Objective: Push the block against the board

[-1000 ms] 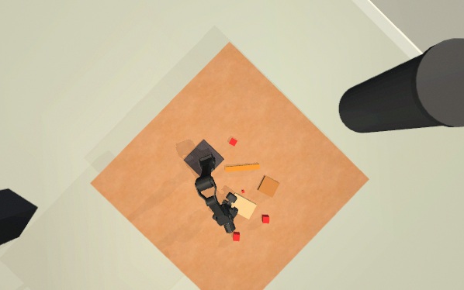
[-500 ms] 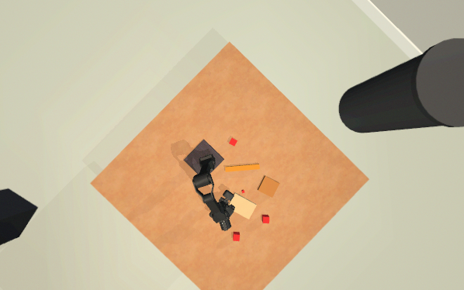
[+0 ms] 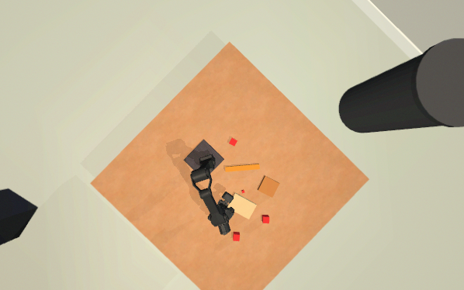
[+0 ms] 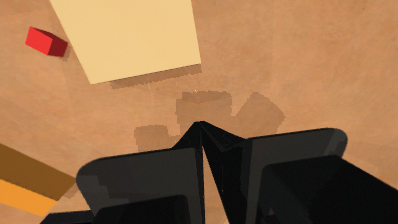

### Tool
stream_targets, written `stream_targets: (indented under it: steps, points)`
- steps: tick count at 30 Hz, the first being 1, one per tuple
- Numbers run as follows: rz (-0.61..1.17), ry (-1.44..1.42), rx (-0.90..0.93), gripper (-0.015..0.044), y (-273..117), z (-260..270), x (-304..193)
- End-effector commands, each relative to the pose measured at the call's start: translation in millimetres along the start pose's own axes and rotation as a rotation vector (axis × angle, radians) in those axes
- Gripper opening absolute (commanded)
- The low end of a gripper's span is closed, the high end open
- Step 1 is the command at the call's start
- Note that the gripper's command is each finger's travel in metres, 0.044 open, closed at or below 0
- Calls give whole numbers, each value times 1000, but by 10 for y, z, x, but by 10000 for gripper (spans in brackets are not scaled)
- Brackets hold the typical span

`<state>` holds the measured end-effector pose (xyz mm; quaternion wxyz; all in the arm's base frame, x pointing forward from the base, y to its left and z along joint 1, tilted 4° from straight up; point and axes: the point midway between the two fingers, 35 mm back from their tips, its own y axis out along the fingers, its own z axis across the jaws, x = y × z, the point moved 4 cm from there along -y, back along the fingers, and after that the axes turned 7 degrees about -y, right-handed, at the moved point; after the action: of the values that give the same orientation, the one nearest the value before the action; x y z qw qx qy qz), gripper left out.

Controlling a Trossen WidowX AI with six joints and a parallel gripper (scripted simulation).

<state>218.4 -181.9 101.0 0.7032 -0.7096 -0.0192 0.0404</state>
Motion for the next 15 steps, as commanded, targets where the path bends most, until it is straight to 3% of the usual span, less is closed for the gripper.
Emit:
stream_targets:
  steps: [1, 15]
  points:
    - [11, 24, 8, 0, -21, -9, 22]
    - [7, 507, 4, 0, -145, -287, 662]
